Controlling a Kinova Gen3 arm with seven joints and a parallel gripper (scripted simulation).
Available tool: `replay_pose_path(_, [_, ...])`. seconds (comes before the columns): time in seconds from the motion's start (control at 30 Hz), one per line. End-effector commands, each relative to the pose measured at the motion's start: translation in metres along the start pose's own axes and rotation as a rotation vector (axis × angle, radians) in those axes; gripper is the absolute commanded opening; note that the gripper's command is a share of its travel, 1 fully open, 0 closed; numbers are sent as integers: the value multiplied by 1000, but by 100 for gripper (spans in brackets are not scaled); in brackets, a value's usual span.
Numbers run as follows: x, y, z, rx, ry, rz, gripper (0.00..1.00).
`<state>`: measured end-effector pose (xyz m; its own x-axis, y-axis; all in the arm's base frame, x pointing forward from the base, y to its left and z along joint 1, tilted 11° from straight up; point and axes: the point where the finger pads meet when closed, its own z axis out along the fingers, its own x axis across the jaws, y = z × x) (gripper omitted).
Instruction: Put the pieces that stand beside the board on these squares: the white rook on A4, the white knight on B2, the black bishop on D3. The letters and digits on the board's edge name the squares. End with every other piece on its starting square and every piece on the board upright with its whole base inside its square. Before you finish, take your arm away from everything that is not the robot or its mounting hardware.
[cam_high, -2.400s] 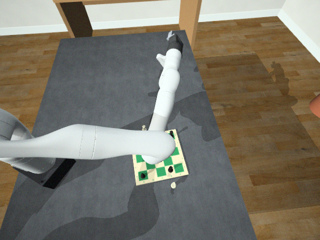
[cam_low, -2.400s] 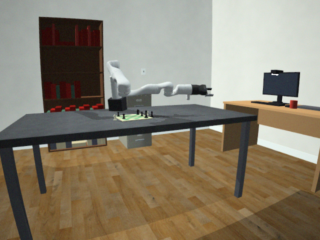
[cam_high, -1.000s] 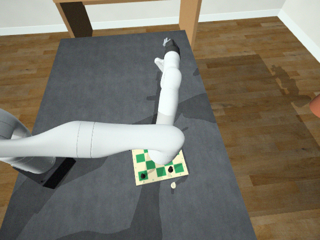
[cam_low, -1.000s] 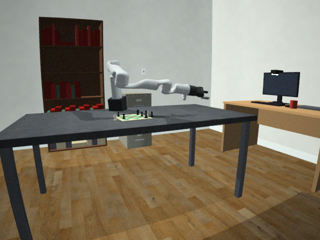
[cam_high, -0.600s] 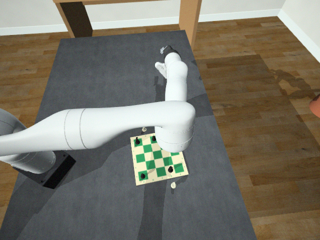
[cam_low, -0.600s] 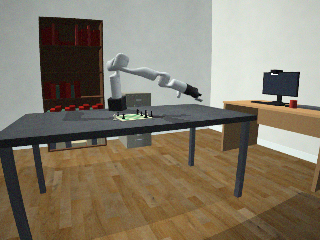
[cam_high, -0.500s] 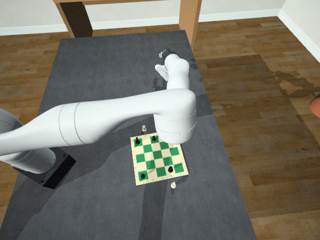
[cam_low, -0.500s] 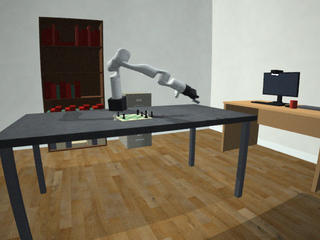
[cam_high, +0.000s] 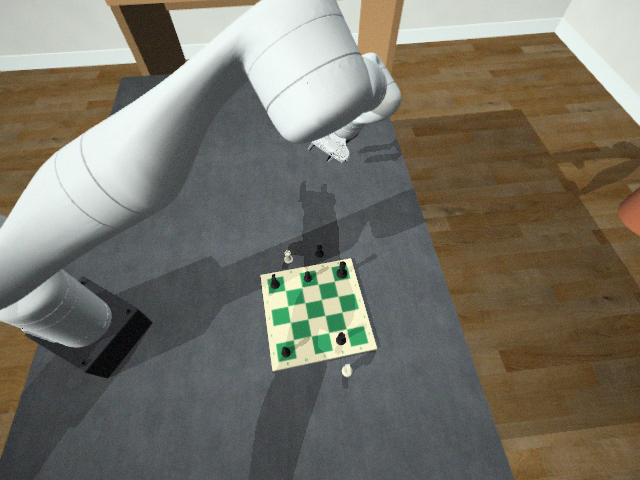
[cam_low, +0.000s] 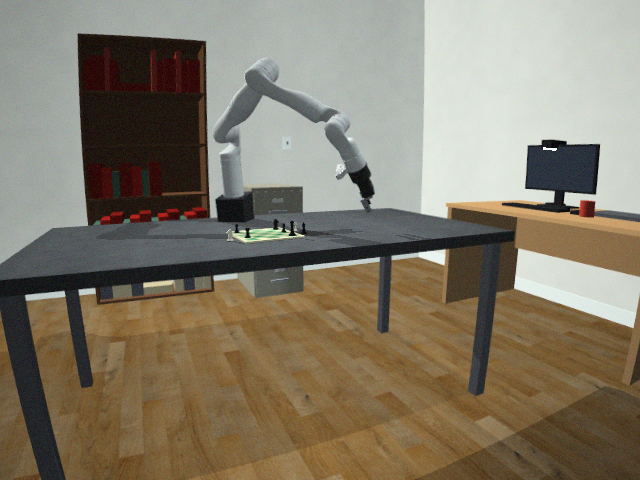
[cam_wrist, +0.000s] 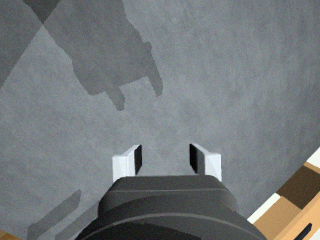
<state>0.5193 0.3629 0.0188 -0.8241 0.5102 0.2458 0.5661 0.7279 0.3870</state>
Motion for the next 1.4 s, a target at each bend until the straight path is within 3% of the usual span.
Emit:
replay_pose_path(0.0, [20, 7, -4, 68, -32, -73, 100])
replay_pose_path(0.43, [20, 7, -4, 68, -32, -73, 100])
replay_pose_path(0.47, [19, -3, -4, 115, -49, -92, 100])
replay_pose_path(0.73, [19, -3, -4, 115, -49, -92, 100])
replay_pose_path(0.77, [19, -12, -6, 161, -68, -109, 100])
replay_pose_path(1.03, [19, -12, -6, 161, -68, -109, 100])
replay_pose_path(1.07, [18, -21, -7, 208, -87, -126, 100])
replay_pose_path(1.33, [18, -21, -7, 208, -87, -126, 100])
replay_pose_path(1.37, [17, -31, -8, 256, -105, -145, 100])
